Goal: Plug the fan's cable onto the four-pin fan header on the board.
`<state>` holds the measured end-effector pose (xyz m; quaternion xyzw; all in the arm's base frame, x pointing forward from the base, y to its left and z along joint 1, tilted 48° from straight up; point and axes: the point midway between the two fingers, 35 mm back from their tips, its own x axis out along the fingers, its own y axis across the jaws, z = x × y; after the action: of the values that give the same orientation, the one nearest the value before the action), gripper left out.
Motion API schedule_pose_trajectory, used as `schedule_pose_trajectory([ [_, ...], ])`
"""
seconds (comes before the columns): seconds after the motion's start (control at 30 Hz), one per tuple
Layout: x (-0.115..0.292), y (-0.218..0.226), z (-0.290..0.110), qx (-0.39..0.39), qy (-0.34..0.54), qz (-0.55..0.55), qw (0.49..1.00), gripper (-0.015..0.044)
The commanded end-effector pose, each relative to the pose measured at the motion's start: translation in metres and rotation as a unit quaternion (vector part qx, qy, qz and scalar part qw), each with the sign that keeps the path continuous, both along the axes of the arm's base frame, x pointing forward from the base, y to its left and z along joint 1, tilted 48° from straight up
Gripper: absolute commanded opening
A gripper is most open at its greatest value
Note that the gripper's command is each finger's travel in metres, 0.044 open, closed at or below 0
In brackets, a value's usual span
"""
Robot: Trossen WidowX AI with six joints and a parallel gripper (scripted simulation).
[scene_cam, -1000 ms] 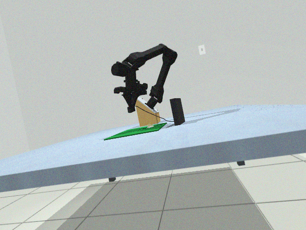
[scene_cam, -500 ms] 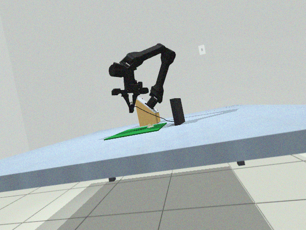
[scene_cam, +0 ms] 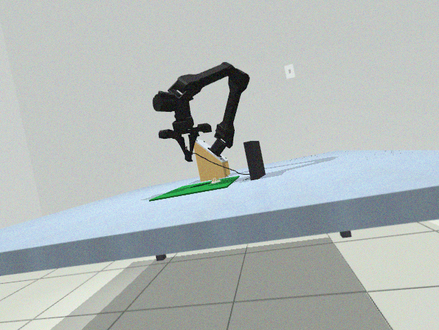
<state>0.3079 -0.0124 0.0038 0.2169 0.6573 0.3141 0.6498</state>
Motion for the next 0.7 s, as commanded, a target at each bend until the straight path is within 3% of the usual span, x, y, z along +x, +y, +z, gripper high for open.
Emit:
schedule_pose_trajectory([
  [0.0,0.0028,-0.0026,0.0000,0.002,0.048,-0.051,0.998,0.0000],
  [0.67,0.0051,-0.0054,-0.0025,0.003,0.278,-0.258,0.925,0.0000],
])
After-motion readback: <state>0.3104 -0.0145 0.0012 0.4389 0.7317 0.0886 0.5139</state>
